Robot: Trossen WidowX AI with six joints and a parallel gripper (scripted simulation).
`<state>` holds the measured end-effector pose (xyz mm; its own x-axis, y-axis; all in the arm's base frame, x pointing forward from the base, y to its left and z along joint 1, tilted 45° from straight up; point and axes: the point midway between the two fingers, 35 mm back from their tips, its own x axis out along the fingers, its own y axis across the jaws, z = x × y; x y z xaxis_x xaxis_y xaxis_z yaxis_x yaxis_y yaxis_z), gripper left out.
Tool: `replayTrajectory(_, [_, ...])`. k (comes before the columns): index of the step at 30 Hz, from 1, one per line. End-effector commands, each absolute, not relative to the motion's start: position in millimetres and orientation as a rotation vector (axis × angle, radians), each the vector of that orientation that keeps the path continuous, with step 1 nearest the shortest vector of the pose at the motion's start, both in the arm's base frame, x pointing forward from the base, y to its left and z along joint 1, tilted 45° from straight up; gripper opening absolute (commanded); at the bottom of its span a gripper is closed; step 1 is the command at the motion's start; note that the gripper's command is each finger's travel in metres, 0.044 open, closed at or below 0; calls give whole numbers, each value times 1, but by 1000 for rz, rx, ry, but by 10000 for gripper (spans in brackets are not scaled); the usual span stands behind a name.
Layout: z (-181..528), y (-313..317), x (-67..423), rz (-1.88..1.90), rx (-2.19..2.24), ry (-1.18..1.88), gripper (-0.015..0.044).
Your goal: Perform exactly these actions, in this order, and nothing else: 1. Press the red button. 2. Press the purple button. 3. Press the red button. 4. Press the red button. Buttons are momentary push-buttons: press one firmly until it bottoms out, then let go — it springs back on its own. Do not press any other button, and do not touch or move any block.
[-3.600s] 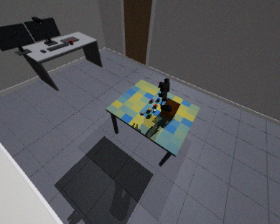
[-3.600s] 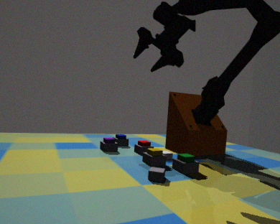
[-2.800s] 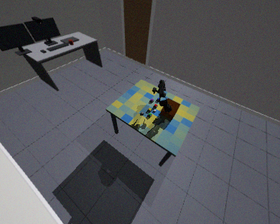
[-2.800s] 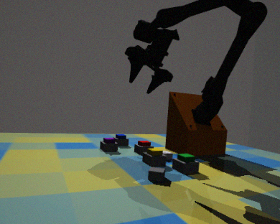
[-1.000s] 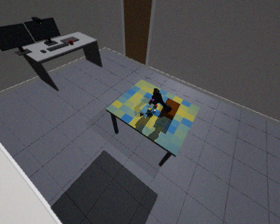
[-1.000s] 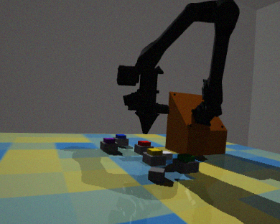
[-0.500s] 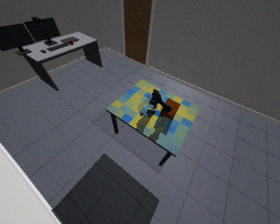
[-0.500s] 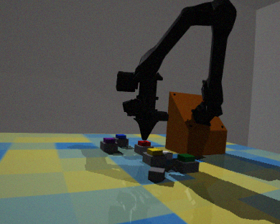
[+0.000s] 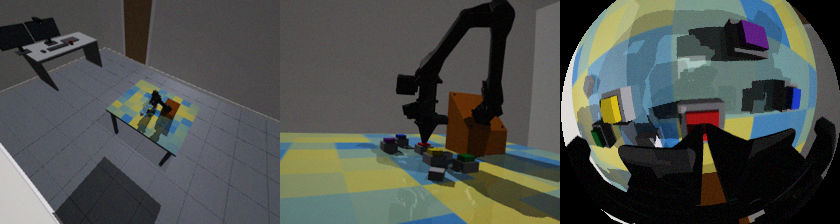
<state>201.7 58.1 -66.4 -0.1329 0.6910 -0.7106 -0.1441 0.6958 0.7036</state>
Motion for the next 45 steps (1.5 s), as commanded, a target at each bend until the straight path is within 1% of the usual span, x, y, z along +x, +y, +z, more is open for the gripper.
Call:
replayTrajectory(1, [-66, 59, 201, 763, 472, 1548, 20])
replayTrajectory(9, [-65, 56, 202, 764, 465, 1548, 20])
replayTrajectory(12, [-45, 38, 206, 762, 469, 1548, 20])
replayTrajectory(17, [-42, 34, 207, 761, 470, 1548, 20])
replayTrajectory(22, [-2, -6, 214, 759, 468, 1549, 20])
replayTrajectory(28, [0, -8, 216, 759, 468, 1549, 20])
replayTrajectory(30, [-3, -12, 230, 759, 467, 1549, 20])
replayTrajectory(39, [-37, -29, 318, 759, 463, 1543, 20])
replayTrajectory(45, [-43, -28, 324, 759, 463, 1542, 20])
